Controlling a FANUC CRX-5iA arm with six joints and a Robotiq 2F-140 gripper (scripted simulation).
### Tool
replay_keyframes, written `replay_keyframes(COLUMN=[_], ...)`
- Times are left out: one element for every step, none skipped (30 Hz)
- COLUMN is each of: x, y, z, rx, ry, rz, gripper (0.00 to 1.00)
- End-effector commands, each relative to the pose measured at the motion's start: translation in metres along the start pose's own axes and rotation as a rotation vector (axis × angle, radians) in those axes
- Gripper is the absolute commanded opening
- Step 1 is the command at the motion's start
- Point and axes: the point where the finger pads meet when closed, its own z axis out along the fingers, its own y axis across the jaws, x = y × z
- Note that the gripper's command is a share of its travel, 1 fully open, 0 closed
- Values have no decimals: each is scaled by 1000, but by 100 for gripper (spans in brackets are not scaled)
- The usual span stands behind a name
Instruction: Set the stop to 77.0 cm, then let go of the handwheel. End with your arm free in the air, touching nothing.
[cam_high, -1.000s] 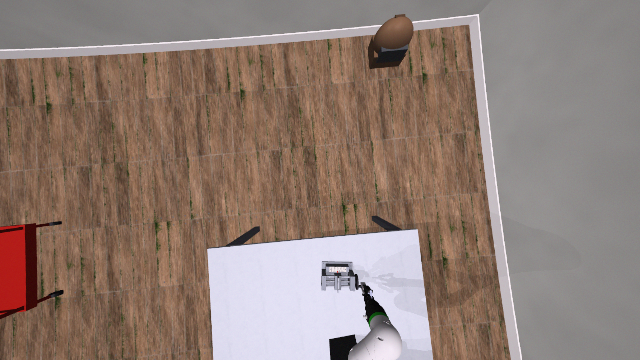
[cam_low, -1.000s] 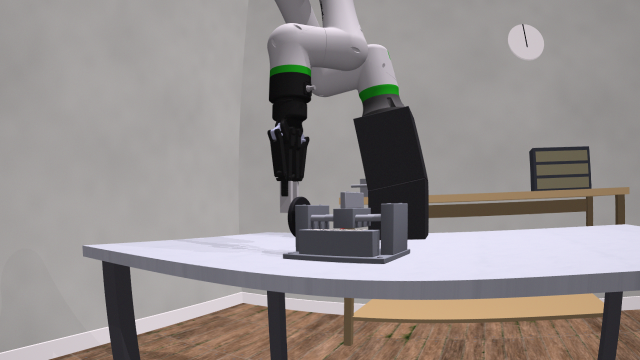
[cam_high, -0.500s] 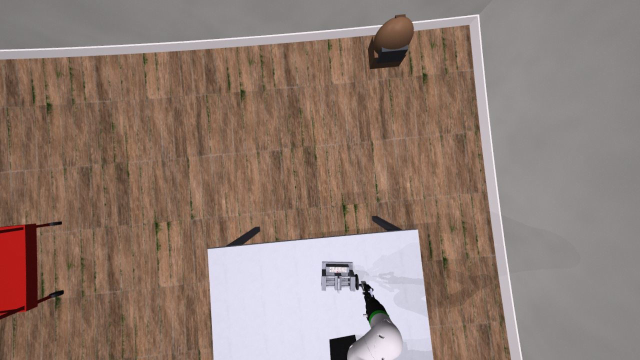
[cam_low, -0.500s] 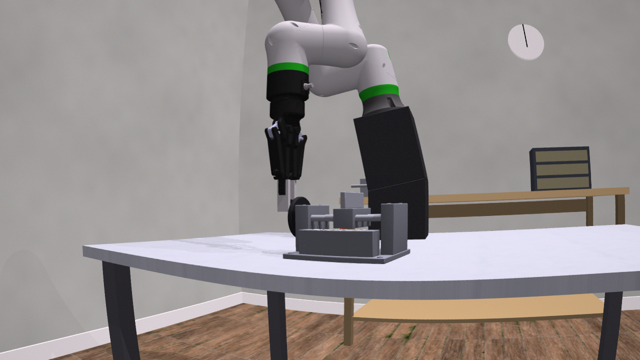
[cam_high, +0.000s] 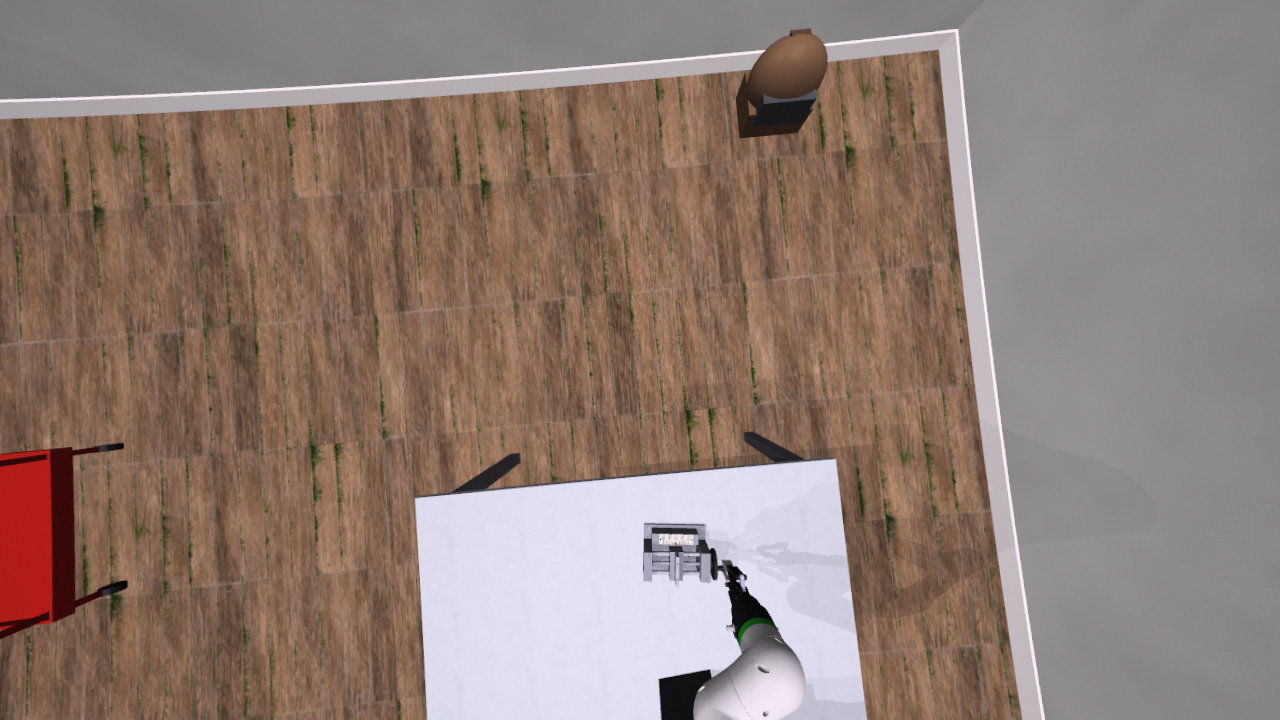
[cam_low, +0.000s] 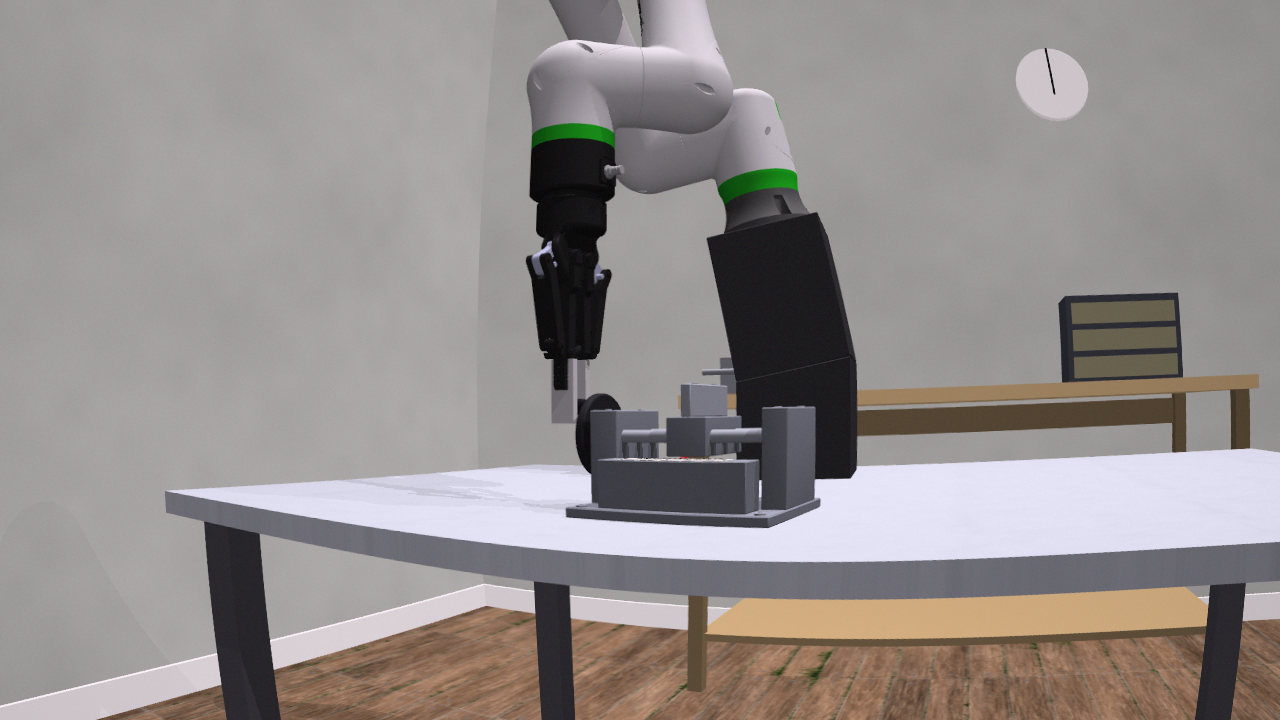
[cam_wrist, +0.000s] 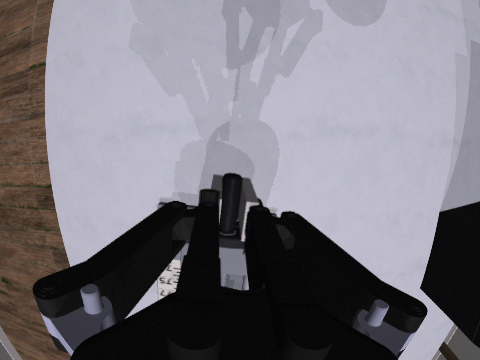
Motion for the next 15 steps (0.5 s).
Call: replay_keyframes(x=[0, 0, 0, 0, 0, 0, 0, 0, 0, 0, 0, 0, 0, 0, 0], y=[-1, -1, -1, -1, -1, -1, -1, -2, -2, -2, -2, -2, -2, -2, -2], z=[0, 0, 0, 0, 0, 0, 0, 0, 0, 0, 0, 0, 0, 0, 0], rx=[0, 0, 0, 0, 0, 0, 0, 0, 0, 0, 0, 0, 0, 0, 0], ry=[0, 0, 0, 0, 0, 0, 0, 0, 0, 0, 0, 0, 0, 0, 0], rz=[0, 0, 0, 0, 0, 0, 0, 0, 0, 0, 0, 0, 0, 0, 0], gripper=[4, 4, 4, 4, 4, 4, 4, 4, 4, 4, 4, 4, 4, 4, 4])
